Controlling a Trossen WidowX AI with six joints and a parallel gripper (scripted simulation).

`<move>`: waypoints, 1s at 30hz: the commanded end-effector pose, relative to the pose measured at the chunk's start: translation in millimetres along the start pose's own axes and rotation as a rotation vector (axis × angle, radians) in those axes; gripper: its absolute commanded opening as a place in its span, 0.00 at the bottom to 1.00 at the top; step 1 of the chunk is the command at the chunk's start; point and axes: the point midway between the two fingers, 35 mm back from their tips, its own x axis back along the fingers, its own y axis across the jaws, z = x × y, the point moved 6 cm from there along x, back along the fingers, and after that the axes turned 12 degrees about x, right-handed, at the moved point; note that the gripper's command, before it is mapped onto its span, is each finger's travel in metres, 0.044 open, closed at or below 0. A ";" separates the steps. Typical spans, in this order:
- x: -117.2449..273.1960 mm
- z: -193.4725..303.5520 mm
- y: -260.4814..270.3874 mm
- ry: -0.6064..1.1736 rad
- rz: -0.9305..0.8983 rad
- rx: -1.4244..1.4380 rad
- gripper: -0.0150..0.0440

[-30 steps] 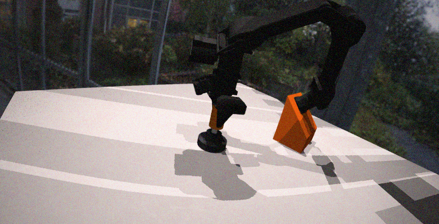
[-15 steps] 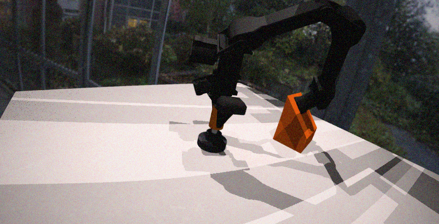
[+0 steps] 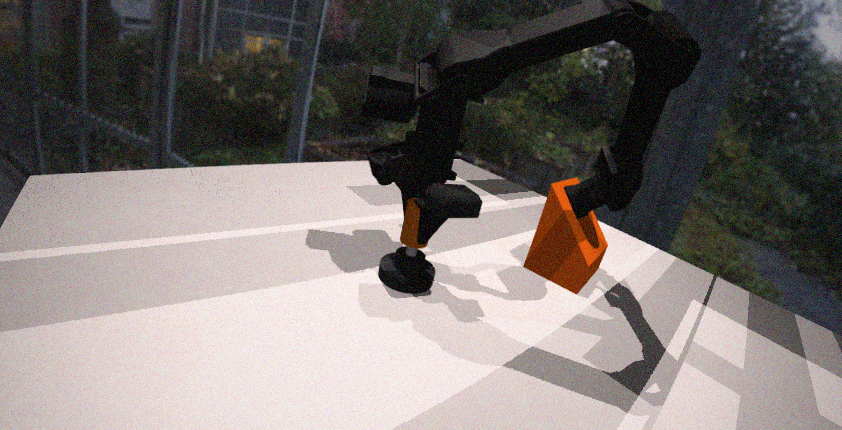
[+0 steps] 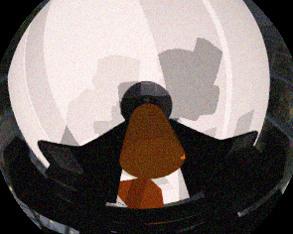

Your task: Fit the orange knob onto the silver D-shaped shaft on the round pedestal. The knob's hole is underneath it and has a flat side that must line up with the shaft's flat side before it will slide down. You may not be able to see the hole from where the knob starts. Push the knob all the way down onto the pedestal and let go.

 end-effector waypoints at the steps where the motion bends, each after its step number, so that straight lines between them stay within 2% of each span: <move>1: 0.3 0.6 -1.1 -0.005 0.000 0.025 0.25; 30: 1.8 1.2 -1.5 -0.005 0.000 0.025 0.25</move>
